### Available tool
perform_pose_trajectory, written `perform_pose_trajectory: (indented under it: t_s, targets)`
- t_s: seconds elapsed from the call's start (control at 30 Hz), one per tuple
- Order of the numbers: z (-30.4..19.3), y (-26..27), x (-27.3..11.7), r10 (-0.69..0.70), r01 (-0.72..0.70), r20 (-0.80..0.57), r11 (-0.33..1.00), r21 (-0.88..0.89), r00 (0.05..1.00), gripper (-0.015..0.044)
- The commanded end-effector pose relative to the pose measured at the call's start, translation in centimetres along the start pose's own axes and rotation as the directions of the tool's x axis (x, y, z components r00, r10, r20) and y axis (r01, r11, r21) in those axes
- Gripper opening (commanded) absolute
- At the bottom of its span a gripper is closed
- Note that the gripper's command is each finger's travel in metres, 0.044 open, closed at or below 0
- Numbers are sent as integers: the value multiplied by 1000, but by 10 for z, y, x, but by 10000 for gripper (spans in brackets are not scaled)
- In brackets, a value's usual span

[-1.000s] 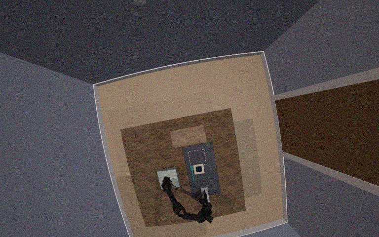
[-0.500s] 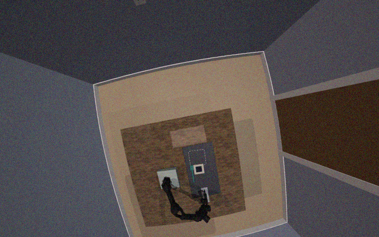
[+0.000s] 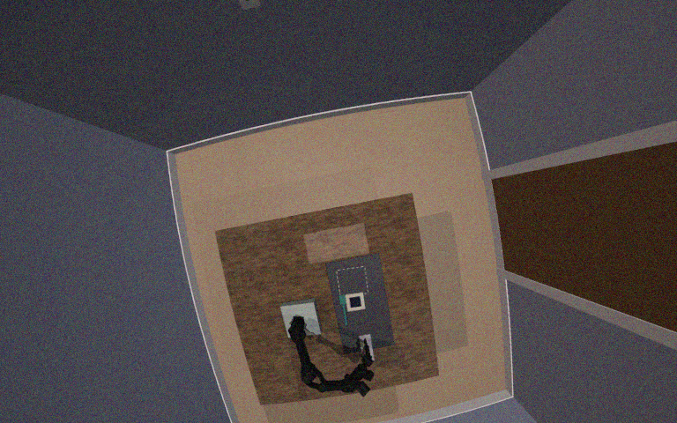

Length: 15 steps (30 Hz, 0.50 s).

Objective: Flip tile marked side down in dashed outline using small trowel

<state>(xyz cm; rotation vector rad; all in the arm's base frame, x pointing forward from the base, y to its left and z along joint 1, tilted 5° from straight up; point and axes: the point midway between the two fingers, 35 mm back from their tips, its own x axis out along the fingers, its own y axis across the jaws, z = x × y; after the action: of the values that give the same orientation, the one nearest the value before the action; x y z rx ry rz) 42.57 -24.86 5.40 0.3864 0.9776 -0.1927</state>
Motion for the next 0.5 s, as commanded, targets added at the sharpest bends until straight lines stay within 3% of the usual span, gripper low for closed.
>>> perform_pose_trajectory:
  t_s: [0.0, 0.47]
  targets:
    - [-6, 1, 0, 27, -30, 27, 989, 143, 999, 300]
    - [-27, 4, -2, 97, -144, 112, 810, 569, 989, 300]
